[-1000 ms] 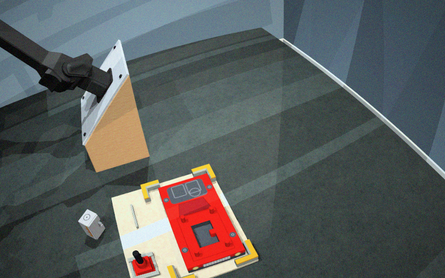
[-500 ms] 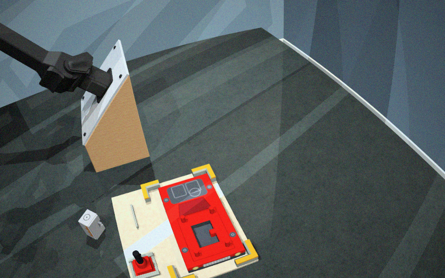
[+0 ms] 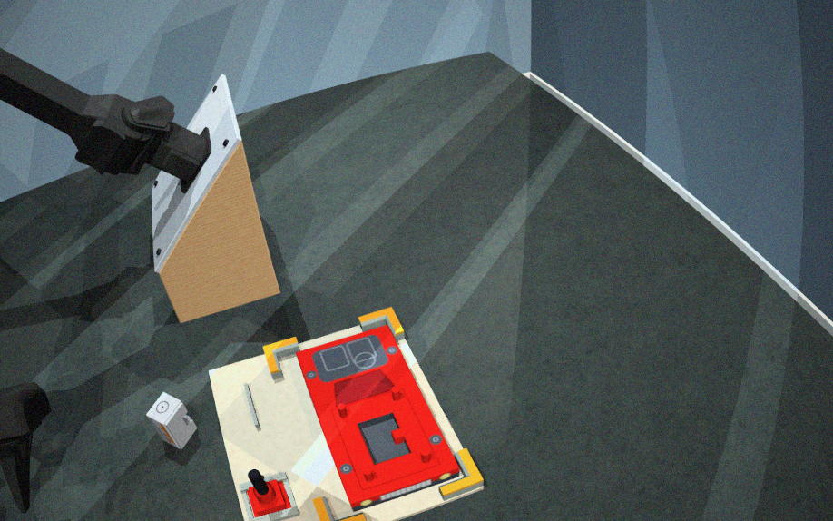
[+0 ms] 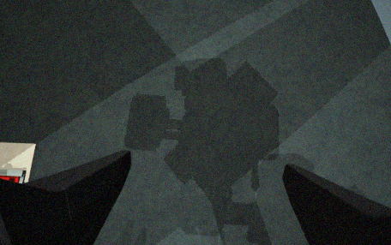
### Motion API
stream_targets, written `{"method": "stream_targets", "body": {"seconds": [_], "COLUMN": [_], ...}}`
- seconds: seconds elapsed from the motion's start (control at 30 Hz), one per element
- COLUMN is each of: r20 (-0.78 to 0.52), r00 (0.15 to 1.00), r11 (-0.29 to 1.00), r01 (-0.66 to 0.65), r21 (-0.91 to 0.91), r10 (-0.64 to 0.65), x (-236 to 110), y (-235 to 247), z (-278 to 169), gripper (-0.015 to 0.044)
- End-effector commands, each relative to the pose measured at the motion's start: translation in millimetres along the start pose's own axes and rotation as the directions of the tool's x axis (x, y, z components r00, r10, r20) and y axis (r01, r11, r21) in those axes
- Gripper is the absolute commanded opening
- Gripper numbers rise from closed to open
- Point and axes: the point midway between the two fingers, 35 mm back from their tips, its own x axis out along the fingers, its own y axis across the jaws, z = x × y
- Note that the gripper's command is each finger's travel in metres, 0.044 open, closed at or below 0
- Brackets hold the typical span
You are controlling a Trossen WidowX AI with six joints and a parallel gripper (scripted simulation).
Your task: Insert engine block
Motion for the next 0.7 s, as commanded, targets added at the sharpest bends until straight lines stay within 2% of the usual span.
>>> {"method": "stream_targets", "body": {"seconds": [0.0, 0.33, 0.67], "r20": [-0.093, -0.299, -0.478], "r00": [0.994, 0.943, 0.871], "r11": [0.994, 0.931, 0.797], "r01": [-0.072, -0.230, -0.368], "r21": [-0.085, -0.282, -0.480], "r10": [0.064, 0.143, 0.114], "x": [0.5, -12.8, -38.5], "y": [34.9, 100.4, 141.5], "z": [-16.2, -52.6, -92.5], "gripper": [0.0440, 0.0440, 0.0440]}}
